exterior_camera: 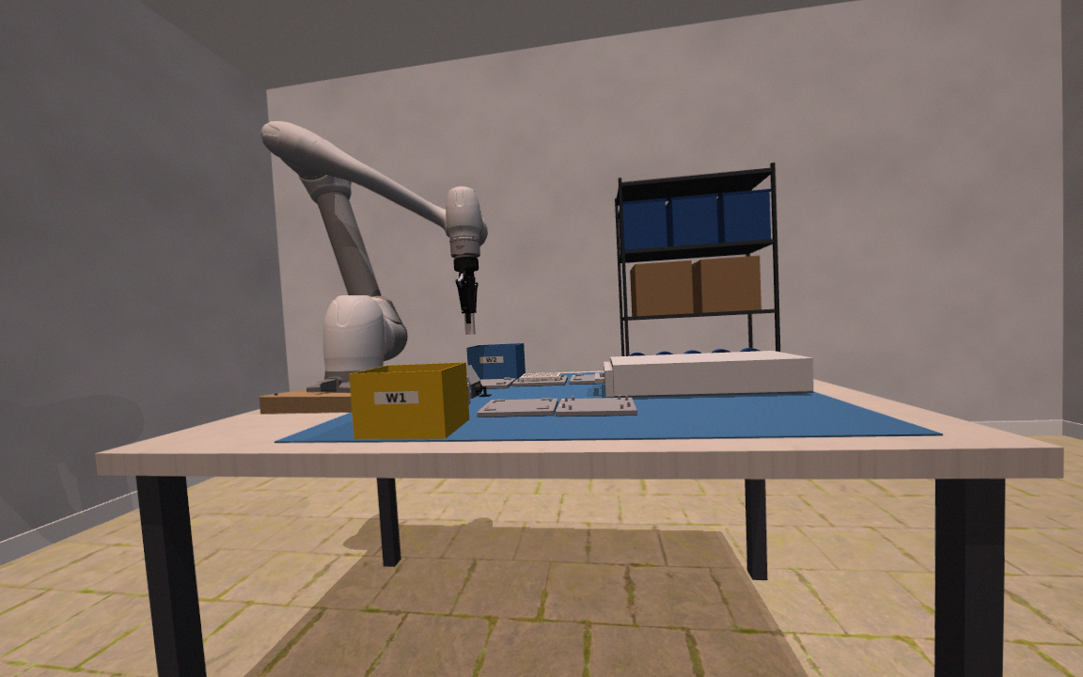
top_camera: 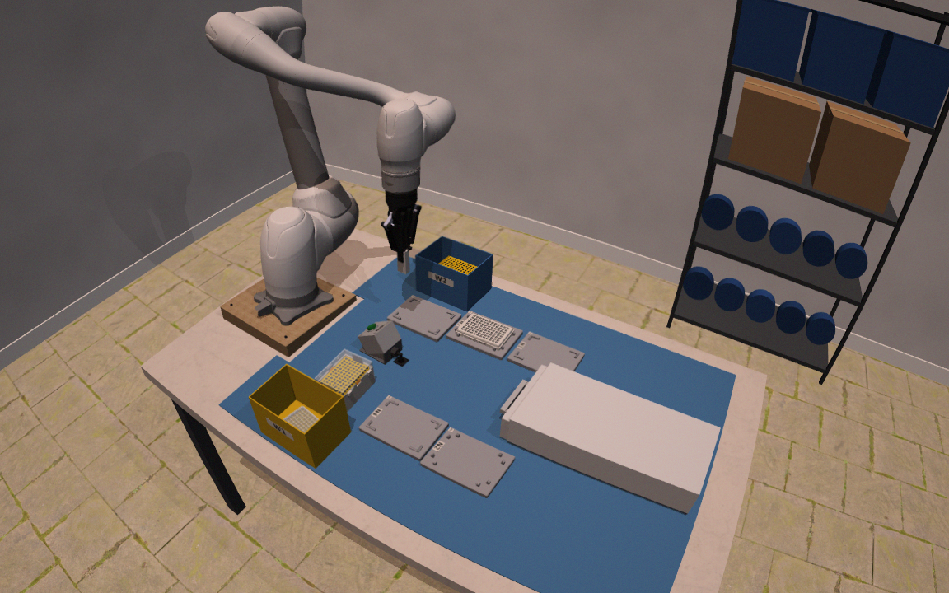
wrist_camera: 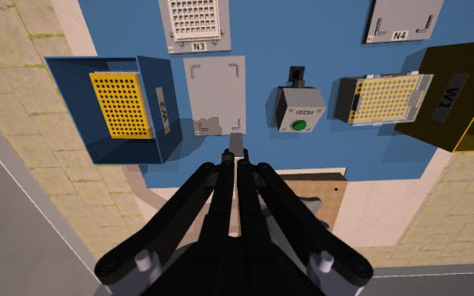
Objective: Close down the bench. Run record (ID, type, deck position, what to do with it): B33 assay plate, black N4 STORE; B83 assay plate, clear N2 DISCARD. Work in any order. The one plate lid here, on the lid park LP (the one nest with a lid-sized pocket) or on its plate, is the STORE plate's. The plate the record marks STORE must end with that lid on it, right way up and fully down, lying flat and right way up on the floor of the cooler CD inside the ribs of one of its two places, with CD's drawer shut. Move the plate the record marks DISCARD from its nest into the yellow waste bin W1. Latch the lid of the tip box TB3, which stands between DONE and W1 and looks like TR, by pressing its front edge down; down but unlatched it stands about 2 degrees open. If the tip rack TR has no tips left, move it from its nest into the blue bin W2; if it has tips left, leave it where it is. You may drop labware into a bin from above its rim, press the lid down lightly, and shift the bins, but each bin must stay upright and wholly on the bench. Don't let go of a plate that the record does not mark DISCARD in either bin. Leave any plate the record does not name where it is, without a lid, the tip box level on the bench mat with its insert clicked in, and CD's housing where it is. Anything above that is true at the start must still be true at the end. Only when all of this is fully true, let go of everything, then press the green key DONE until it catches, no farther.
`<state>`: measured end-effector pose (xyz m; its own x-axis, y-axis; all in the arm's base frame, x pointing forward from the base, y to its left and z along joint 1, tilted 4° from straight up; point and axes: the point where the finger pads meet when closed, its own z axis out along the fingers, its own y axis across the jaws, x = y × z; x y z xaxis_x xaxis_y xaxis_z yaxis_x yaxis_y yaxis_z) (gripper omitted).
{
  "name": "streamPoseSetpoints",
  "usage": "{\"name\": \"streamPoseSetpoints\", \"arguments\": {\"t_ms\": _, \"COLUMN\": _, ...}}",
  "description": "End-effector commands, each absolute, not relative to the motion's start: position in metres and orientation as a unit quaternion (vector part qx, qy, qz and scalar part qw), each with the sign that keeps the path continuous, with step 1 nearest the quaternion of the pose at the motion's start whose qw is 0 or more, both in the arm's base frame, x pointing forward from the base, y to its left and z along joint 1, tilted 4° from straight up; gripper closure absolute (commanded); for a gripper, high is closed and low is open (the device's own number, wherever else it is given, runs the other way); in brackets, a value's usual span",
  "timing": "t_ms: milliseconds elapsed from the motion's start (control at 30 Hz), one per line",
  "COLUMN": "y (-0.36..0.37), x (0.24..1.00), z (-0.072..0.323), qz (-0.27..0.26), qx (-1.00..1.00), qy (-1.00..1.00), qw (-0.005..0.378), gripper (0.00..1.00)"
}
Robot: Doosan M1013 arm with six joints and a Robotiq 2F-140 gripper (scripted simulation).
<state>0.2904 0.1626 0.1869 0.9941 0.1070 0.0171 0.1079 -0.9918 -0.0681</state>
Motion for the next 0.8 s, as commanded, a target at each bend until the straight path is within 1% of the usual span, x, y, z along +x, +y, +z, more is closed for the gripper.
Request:
{"name": "streamPoseSetpoints", "arguments": {"t_ms": 0, "y": 0.152, "x": 0.291, "z": 0.187, "qz": -0.006, "qx": -0.998, "qy": -0.054, "qw": 0.035, "gripper": 1.00}}
{"name": "streamPoseSetpoints", "arguments": {"t_ms": 767, "y": 0.069, "x": 0.294, "z": 0.187, "qz": -0.006, "qx": -0.998, "qy": -0.054, "qw": 0.035, "gripper": 1.00}}
